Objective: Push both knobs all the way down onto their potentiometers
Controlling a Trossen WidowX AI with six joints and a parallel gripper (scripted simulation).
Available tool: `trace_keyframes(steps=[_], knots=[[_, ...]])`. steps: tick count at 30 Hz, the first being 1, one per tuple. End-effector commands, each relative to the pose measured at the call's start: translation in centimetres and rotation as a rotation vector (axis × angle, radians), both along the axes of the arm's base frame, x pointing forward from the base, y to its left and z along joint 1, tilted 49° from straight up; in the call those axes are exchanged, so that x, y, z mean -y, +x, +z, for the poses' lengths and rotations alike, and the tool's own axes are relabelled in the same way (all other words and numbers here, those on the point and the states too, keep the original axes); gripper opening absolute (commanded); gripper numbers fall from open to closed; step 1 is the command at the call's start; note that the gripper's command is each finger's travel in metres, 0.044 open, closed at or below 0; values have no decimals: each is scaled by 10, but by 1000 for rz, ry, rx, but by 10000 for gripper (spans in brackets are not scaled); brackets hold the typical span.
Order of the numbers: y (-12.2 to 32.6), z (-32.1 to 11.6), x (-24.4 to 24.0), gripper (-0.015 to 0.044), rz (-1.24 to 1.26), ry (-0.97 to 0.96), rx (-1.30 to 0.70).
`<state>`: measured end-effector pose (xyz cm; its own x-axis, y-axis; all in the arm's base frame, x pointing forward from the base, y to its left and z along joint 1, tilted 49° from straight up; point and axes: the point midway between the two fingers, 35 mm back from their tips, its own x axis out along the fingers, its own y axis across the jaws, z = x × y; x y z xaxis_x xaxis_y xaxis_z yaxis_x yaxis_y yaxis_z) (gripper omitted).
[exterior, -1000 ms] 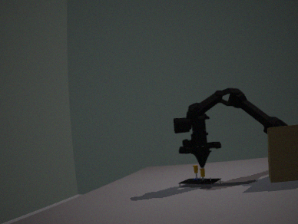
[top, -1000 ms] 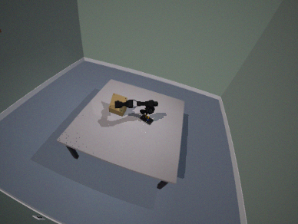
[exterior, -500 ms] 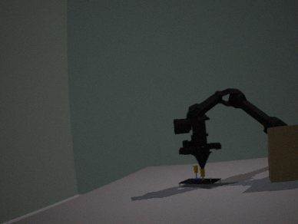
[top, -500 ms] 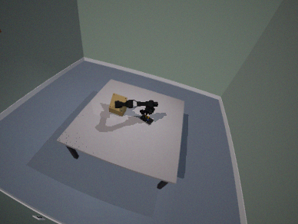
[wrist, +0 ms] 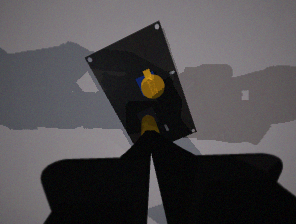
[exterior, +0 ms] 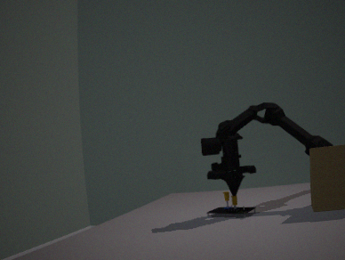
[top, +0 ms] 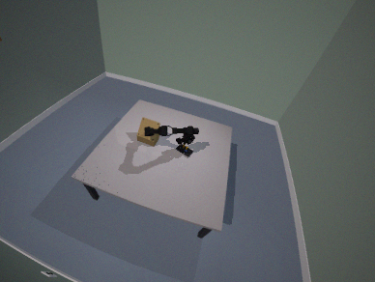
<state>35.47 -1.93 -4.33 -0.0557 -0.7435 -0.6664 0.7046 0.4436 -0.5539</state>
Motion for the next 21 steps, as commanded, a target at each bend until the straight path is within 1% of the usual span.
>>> trace_keyframes(steps=[1, 21], knots=[[0, 0, 1, 0, 3, -5, -4], [0, -3, 4, 0, 3, -5, -4]])
